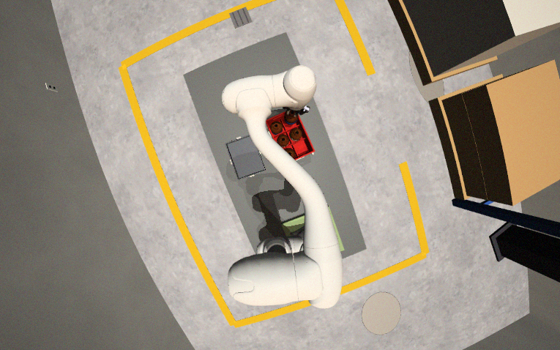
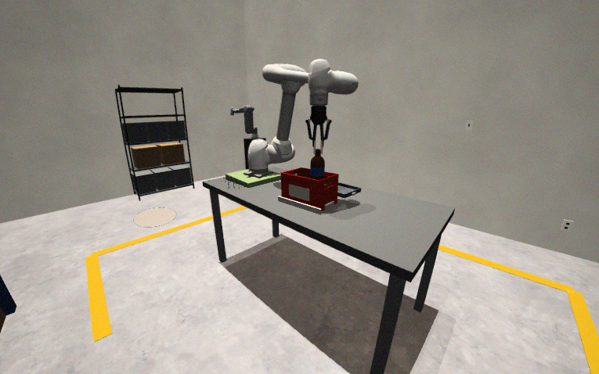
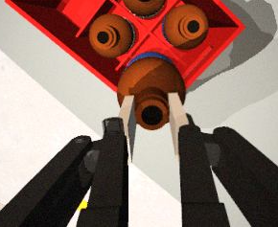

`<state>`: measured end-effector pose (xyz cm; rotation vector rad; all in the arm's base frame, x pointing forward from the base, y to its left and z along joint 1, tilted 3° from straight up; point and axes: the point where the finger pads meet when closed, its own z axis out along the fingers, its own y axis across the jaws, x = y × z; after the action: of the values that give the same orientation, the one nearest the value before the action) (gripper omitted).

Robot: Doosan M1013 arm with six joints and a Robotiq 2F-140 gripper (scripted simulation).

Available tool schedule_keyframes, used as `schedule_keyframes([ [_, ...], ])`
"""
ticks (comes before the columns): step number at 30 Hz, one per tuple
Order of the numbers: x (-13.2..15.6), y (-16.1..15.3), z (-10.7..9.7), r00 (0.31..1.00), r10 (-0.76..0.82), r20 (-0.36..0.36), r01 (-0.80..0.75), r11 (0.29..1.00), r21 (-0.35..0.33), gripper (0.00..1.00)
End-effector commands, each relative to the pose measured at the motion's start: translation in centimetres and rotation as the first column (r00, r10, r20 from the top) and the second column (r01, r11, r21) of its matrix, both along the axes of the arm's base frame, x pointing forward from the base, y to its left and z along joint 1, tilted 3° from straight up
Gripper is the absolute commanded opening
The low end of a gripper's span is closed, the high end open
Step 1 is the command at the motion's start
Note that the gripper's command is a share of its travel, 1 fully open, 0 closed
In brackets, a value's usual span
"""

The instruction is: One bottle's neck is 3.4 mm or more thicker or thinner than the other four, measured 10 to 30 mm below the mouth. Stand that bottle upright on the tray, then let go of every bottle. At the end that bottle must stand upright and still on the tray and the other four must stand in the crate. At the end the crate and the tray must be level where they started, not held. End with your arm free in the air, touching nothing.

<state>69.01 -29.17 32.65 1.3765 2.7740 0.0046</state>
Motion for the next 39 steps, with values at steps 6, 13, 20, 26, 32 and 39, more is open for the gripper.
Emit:
schedule_keyframes([
  [6,-0.13,0.24,0.51,1.000,-0.003,0.001,0.003,1.000,0.001,0.00],
  [13,-0.13,0.24,0.51,1.000,-0.003,0.001,0.003,1.000,0.001,0.00],
  [20,-0.13,0.24,0.51,1.000,-0.003,0.001,0.003,1.000,0.001,0.00],
  [26,-0.13,0.24,0.51,1.000,-0.003,0.001,0.003,1.000,0.001,0.00],
  [32,-0.15,0.25,0.74,1.000,-0.003,0.001,0.003,1.000,0.001,0.00],
  [39,-0.18,0.25,1.23,1.000,-0.003,0.001,0.003,1.000,0.001,0.00],
])
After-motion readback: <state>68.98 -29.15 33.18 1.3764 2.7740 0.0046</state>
